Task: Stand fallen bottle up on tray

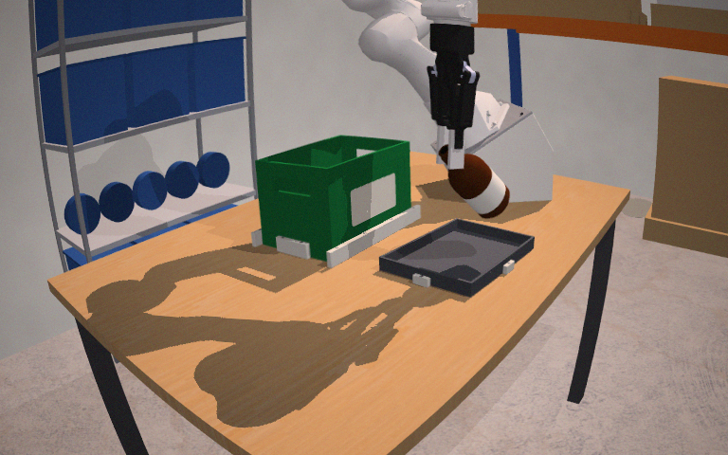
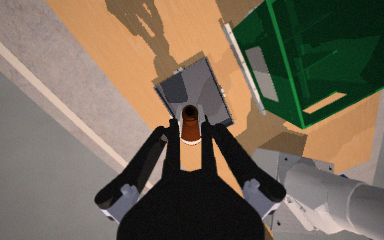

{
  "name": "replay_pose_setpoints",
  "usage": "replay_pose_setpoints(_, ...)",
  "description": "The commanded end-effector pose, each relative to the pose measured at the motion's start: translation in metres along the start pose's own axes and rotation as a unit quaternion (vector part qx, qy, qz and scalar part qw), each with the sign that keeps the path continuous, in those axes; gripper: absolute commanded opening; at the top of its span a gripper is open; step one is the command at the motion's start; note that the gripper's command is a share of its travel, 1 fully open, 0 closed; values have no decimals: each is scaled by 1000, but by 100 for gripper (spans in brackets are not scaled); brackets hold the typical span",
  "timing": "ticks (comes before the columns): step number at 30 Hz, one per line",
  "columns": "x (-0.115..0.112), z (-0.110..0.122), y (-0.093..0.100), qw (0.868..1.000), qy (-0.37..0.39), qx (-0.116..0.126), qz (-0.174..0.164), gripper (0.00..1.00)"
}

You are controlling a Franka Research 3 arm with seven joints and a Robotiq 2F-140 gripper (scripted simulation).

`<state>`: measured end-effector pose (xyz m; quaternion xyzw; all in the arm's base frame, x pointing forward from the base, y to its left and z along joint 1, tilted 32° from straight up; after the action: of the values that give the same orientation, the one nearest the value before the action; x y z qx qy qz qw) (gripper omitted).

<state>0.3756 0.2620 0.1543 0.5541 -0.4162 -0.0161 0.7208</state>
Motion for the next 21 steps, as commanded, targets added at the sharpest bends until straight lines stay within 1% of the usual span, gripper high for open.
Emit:
replay_pose_setpoints(1,-1,0,1,1000,-12,4,16,0)
replay_pose_setpoints(8,-3,0,2,999,-12,10,38,0)
replay_pose_setpoints(21,-3,-1,2,998,-12,15,52,0)
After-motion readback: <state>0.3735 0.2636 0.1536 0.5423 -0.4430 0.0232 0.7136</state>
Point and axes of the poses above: the point where the finger pads meet when closed, its own y axis back along the fingers, its own z axis across the jaws, x = y × z, the point moved 1 cm from there along y, back along the fingers, and after that the axes turned 13 degrees about -y, right-handed, at the moved point
